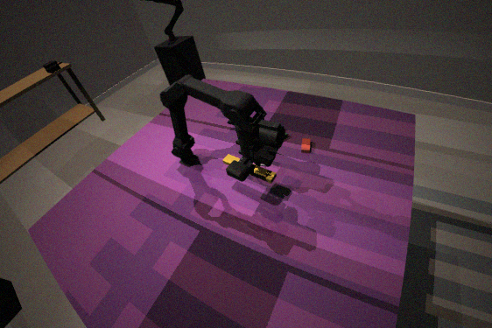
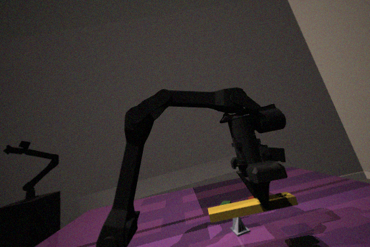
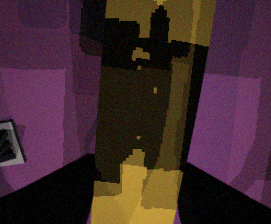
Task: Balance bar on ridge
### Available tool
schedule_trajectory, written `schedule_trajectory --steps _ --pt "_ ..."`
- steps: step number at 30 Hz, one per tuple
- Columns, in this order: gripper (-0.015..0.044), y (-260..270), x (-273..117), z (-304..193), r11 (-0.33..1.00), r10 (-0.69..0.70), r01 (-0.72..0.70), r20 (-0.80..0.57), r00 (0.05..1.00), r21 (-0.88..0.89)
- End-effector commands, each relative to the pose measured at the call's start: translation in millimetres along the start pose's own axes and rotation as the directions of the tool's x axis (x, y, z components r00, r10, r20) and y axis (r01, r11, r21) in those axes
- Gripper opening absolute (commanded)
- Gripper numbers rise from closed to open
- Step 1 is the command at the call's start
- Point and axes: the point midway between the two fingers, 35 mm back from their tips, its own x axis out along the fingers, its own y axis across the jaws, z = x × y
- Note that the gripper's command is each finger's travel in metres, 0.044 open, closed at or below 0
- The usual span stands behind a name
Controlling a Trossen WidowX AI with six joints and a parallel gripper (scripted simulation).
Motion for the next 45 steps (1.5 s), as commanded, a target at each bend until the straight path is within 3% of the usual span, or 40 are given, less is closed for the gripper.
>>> schedule_trajectory --steps 1,29,45 --pt "0.0 16 -1 0 0.999 -0.001 0.001 -0.001 1.0 -0.034" --pt "0.0 121 -2 -19 0.963 0.008 -0.009 -0.003 1.0 -0.271" --pt "0.0 127 16 -20 0.961 0.009 -0.009 -0.003 1.0 -0.275"
